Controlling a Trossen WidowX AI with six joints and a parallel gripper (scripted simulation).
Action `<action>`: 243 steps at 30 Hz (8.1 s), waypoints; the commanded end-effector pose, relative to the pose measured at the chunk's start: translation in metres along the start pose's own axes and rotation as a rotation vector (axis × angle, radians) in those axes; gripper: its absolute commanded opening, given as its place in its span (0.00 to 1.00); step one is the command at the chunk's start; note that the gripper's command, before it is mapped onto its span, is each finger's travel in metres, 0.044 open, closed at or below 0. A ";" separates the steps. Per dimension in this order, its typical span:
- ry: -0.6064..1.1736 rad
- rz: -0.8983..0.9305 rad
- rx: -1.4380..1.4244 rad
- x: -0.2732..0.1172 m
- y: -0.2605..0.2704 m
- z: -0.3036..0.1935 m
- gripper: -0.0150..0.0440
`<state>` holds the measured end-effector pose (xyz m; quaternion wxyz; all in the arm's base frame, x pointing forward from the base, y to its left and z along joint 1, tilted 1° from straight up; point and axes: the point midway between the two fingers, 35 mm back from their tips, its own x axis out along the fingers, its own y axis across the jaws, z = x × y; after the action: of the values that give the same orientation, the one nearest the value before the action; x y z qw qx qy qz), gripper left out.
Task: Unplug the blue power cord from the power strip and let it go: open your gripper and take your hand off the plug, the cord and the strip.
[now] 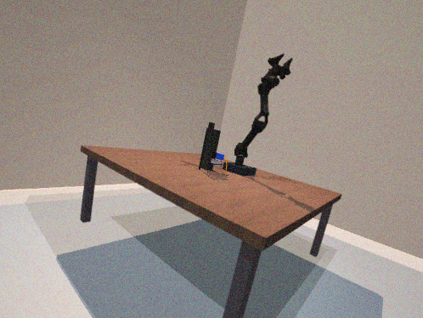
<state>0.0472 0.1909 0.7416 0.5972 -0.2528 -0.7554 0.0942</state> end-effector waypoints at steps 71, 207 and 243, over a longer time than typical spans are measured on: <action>1.539 -0.977 -0.431 -0.391 -0.276 -0.147 0.53; 1.727 2.267 0.717 -0.667 0.203 -0.054 0.25; 1.721 2.267 0.720 -0.655 0.223 -0.045 0.83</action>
<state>0.2540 0.0502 0.0954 0.4911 -0.5143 0.4903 0.5039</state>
